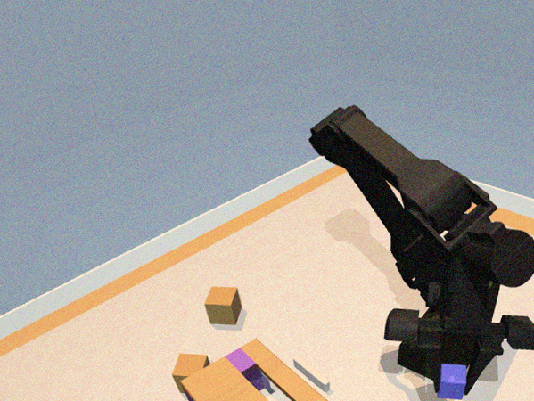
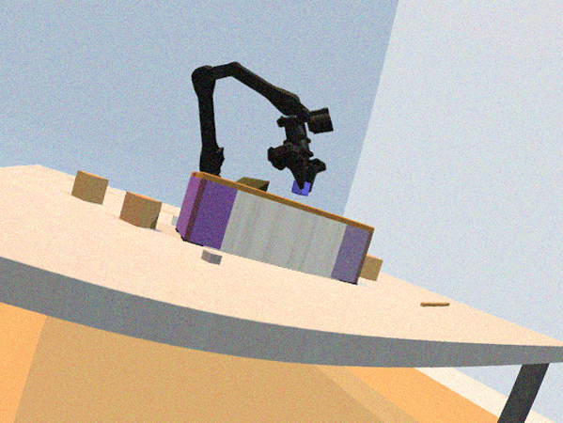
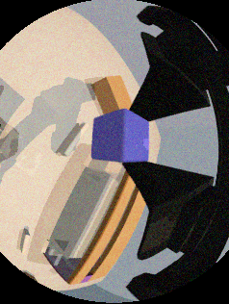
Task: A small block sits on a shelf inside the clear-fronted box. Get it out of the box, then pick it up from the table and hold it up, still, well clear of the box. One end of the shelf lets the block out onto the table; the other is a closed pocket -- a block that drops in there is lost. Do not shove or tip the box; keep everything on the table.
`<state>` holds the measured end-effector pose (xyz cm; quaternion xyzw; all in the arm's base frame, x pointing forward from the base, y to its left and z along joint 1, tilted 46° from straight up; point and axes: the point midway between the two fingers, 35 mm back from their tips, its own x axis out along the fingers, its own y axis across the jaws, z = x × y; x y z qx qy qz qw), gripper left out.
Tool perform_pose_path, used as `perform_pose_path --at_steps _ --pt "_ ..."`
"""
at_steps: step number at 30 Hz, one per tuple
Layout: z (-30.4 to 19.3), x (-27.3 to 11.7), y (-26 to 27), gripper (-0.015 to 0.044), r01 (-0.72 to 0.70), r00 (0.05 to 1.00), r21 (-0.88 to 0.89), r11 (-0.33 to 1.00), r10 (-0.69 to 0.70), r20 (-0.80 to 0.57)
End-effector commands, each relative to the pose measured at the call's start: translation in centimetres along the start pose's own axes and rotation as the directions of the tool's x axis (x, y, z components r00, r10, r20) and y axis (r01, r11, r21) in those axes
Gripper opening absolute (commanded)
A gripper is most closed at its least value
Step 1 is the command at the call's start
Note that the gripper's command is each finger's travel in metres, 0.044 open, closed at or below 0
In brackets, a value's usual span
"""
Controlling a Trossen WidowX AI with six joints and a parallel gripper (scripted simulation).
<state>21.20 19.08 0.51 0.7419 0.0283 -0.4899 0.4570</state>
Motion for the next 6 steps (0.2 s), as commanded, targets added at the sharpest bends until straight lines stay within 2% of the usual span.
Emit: perform_pose_path --at_steps 1,6 --pt "0.14 0.01 -0.05 0.0000 0.005 1.000 -0.007 1.000 -0.005 0.005" --pt "0.14 0.01 -0.05 0.0000 0.005 1.000 -0.007 1.000 -0.005 0.005"
